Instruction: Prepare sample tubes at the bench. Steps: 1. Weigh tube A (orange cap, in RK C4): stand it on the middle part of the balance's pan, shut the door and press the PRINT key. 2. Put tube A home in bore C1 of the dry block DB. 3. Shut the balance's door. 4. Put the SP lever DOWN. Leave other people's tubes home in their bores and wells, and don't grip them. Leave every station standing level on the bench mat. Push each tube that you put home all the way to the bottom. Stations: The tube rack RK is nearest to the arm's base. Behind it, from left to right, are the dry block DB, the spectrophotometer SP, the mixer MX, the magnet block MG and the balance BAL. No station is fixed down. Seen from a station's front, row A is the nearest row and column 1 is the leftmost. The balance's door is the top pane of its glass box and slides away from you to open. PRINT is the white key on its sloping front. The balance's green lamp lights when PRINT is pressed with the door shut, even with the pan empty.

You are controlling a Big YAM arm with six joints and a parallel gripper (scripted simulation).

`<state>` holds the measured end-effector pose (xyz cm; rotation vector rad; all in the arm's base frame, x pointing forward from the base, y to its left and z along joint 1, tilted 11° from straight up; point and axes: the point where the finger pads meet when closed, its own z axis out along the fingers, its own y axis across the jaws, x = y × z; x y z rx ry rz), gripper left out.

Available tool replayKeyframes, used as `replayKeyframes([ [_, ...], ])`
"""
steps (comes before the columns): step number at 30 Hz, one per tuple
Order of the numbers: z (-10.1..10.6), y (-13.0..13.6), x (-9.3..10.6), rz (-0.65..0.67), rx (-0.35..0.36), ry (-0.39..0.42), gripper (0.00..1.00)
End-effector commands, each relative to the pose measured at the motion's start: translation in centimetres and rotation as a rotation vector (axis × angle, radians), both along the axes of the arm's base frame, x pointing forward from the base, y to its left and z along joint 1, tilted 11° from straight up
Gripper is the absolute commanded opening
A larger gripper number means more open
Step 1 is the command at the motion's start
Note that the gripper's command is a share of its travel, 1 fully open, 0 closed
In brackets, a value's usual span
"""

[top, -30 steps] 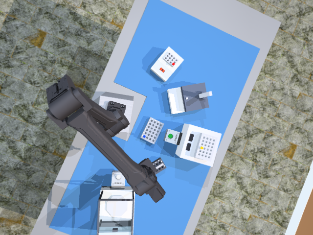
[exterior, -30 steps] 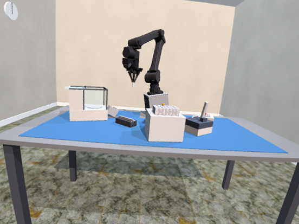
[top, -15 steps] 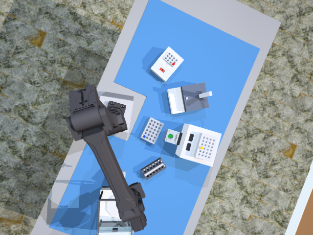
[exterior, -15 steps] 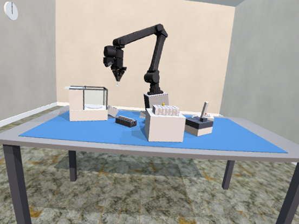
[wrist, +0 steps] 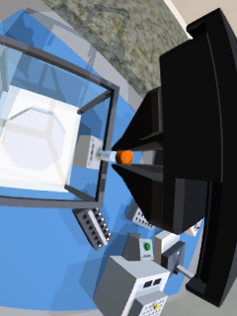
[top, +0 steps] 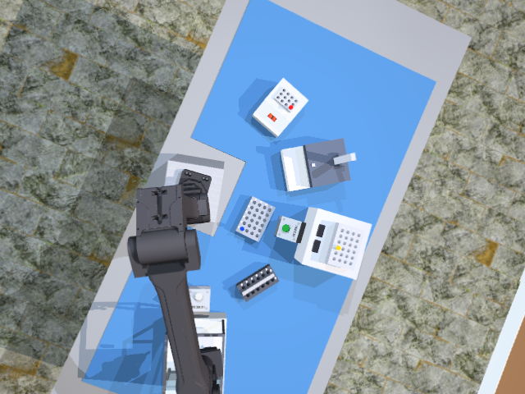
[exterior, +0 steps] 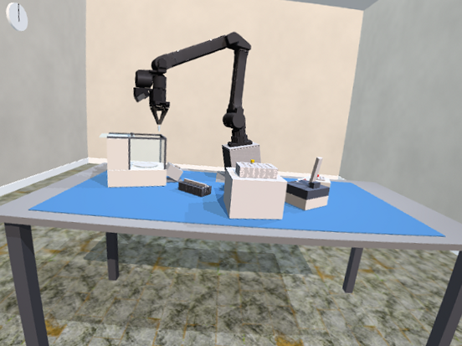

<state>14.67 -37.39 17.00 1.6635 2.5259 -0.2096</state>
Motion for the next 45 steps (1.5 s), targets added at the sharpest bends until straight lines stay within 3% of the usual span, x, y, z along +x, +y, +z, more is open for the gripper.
replayKeyframes([
  [1,3.0,-4.4,0.2,-0.093,-0.043,-0.039,0.09],
  [5,3.6,-7.6,-0.6,-0.183,-0.042,-0.056,0.09],
  [8,3.7,-8.3,-0.7,-0.183,-0.042,-0.056,0.09],
  [9,3.8,-8.0,0.3,-0.162,-0.041,-0.056,0.09],
  [11,5.6,-7.6,0.3,-0.159,-0.077,-0.071,0.09],
  [14,5.6,-7.6,-0.1,-0.167,-0.078,-0.070,0.09],
  [17,4.4,-8.0,-0.1,-0.170,-0.064,-0.064,0.09],
  [24,4.7,-7.6,-0.1,-0.168,-0.082,-0.072,0.09],
  [28,3.0,-6.1,-0.5,-0.167,-0.048,-0.057,0.09],
  [45,3.0,-6.5,-0.6,-0.161,-0.046,-0.052,0.09],
])
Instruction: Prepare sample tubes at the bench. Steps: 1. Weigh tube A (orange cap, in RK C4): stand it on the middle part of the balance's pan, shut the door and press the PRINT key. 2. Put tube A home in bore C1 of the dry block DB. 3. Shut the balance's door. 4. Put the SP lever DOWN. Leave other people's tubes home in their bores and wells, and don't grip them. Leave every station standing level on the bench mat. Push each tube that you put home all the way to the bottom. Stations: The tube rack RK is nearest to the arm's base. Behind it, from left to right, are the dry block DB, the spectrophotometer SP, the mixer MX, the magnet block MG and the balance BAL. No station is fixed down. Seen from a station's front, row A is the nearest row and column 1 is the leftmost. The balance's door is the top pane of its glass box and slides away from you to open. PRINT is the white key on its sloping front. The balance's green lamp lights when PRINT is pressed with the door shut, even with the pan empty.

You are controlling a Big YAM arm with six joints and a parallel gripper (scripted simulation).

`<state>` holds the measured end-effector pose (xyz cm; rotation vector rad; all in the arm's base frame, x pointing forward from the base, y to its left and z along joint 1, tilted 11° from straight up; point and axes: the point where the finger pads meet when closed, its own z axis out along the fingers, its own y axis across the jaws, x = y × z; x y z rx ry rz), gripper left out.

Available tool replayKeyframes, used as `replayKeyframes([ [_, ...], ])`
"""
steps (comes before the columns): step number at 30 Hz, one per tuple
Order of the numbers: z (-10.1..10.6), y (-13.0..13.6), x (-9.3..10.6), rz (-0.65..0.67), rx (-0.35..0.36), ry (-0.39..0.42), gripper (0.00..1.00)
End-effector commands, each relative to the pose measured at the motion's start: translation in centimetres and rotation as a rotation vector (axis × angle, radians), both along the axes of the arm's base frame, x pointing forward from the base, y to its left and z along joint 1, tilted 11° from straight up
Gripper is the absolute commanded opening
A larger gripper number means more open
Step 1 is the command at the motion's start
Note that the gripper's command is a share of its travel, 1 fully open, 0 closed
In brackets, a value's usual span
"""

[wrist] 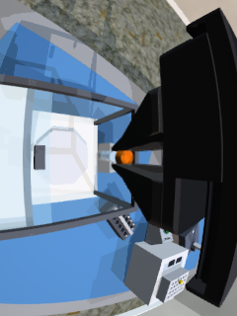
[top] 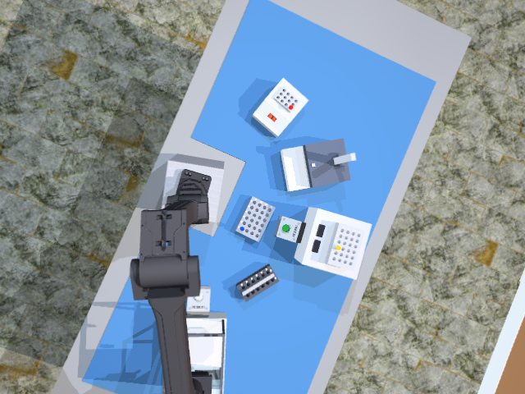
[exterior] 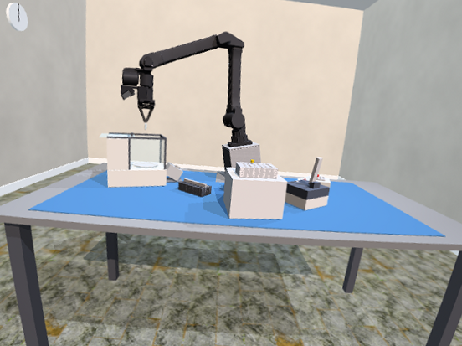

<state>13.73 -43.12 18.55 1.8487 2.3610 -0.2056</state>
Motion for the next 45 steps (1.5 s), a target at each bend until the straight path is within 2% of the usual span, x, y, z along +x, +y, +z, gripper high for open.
replayKeyframes([
  [1,1.4,-0.8,0.4,-0.001,-0.034,-0.013,0.09],
  [37,1.4,-0.8,0.4,-0.001,-0.034,-0.013,0.09],
  [40,-1.0,-0.3,0.5,-0.006,-0.001,-0.004,0.09],
  [45,-1.7,-0.4,0.4,-0.006,-0.003,-0.005,0.09],
])
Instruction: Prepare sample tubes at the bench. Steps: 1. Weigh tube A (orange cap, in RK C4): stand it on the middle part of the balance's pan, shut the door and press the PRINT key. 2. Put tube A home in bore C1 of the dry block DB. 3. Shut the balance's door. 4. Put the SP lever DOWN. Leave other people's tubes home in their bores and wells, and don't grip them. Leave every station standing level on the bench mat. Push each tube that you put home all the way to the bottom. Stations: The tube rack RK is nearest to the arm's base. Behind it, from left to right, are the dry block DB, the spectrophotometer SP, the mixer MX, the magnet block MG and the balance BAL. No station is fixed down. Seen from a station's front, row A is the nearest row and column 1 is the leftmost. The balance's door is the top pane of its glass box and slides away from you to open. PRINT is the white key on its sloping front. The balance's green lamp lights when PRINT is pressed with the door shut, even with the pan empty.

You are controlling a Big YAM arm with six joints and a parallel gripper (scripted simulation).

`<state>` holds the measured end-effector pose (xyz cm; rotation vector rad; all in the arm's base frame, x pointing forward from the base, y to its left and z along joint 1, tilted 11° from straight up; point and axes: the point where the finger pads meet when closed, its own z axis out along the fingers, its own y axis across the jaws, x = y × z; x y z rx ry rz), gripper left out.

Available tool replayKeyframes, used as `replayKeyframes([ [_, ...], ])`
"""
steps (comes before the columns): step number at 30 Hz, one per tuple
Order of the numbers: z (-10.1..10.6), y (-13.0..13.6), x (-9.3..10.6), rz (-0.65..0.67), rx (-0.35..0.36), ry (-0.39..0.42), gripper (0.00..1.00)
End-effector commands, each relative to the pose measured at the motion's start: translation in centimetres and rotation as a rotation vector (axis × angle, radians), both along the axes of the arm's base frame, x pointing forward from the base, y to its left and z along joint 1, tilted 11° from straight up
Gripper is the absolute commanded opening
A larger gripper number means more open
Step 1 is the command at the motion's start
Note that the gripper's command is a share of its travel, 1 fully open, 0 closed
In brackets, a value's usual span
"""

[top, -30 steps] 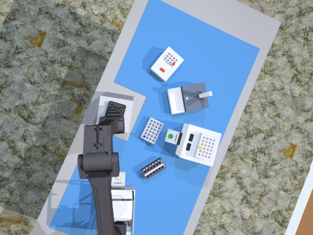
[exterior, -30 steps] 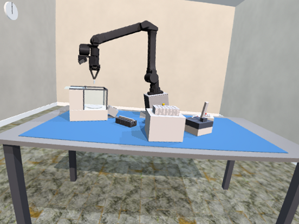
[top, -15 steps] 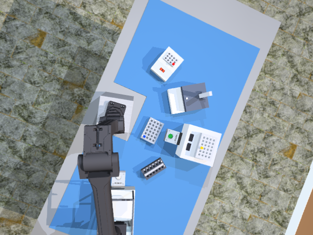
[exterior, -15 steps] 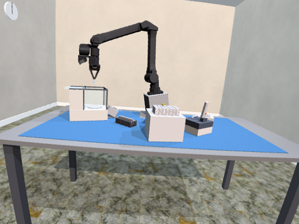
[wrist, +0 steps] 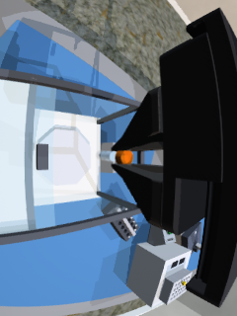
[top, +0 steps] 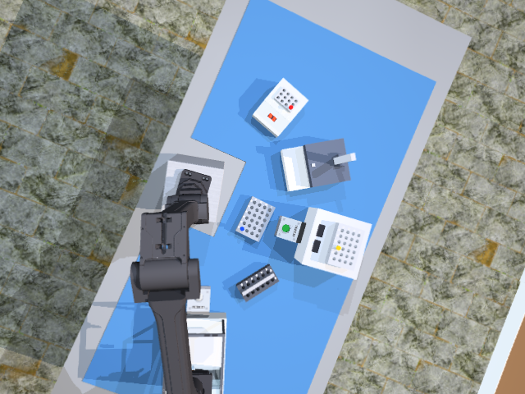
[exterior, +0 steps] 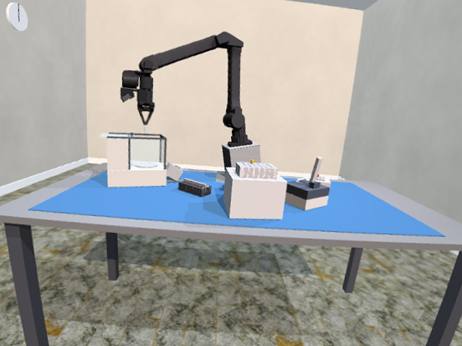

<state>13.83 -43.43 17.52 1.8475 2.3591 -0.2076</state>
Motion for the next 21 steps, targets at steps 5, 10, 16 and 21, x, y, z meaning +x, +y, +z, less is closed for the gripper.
replayKeyframes([
  [5,0.1,-0.1,0.2,-0.006,-0.030,-0.014,0.09],
  [10,-2.2,-0.4,0.1,-0.006,0.002,-0.002,0.09],
  [16,-2.8,-0.7,0.0,-0.007,-0.005,-0.004,0.09],
  [21,-2.6,-0.8,-0.1,-0.007,-0.020,-0.009,0.09],
])
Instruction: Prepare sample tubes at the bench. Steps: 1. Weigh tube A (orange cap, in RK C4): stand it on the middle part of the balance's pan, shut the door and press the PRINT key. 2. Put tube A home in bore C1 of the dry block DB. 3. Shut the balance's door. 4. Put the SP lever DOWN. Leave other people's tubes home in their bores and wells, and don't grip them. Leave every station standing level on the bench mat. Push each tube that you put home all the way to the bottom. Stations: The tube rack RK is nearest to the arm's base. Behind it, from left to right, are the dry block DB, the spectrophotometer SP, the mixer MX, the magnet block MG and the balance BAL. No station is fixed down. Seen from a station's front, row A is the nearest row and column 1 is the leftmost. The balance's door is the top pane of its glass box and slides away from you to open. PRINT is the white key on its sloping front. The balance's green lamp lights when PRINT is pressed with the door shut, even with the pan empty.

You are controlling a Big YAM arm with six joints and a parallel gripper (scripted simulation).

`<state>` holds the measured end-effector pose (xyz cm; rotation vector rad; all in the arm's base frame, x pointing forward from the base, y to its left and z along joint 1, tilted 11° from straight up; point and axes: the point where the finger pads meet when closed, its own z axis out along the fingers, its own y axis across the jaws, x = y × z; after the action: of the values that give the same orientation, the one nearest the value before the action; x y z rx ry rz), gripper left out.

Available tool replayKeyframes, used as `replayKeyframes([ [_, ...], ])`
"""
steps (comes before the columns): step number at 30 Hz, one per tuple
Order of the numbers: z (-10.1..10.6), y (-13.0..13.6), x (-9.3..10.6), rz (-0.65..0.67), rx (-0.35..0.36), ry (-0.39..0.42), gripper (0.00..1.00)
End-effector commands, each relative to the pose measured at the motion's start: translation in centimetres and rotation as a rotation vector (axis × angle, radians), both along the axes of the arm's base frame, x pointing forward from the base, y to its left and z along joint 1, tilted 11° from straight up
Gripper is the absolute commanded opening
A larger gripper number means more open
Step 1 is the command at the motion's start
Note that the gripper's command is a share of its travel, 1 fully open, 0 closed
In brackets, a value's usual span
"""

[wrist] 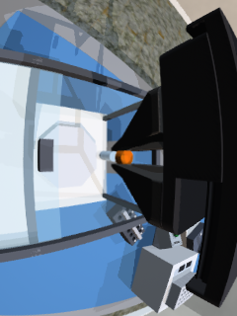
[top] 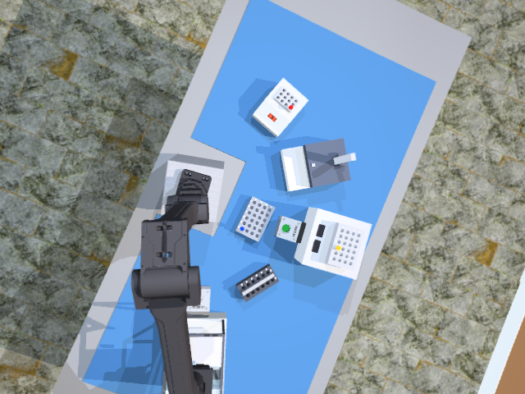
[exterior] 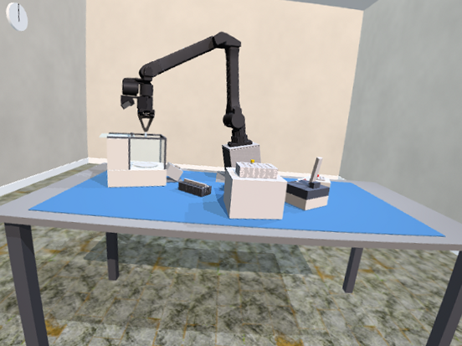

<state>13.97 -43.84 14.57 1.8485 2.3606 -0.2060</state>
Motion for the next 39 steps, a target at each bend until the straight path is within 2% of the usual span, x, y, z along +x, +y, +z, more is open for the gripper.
replayKeyframes([
  [1,-0.4,-0.4,-0.3,-0.007,-0.010,-0.005,0.09],
  [6,-1.7,-0.6,-0.3,-0.005,0.001,-0.002,0.09],
  [9,-1.5,-0.6,-0.2,-0.003,-0.015,-0.007,0.09],
  [13,-2.8,-0.8,-0.3,-0.002,0.001,-0.001,0.09],
  [15,-2.8,-0.8,-0.3,-0.002,0.001,-0.001,0.09],
  [16,-1.3,-0.8,-0.1,0.001,-0.036,-0.013,0.09],
  [19,-3.5,-0.9,-0.2,0.002,0.001,-0.001,0.09],
  [26,-4.0,-1.1,-0.2,0.002,-0.013,-0.005,0.09],
  [30,-5.3,-1.2,-0.2,0.001,0.001,-0.001,0.09],
  [32,-5.3,-1.2,-0.2,0.001,0.001,-0.001,0.09],
  [33,-3.7,-1.3,-0.1,0.003,-0.036,-0.013,0.09],
  [36,-6.0,-1.3,-0.2,0.002,0.001,-0.001,0.09],
  [39,-6.5,-1.4,-0.2,0.002,0.001,-0.001,0.09],
])
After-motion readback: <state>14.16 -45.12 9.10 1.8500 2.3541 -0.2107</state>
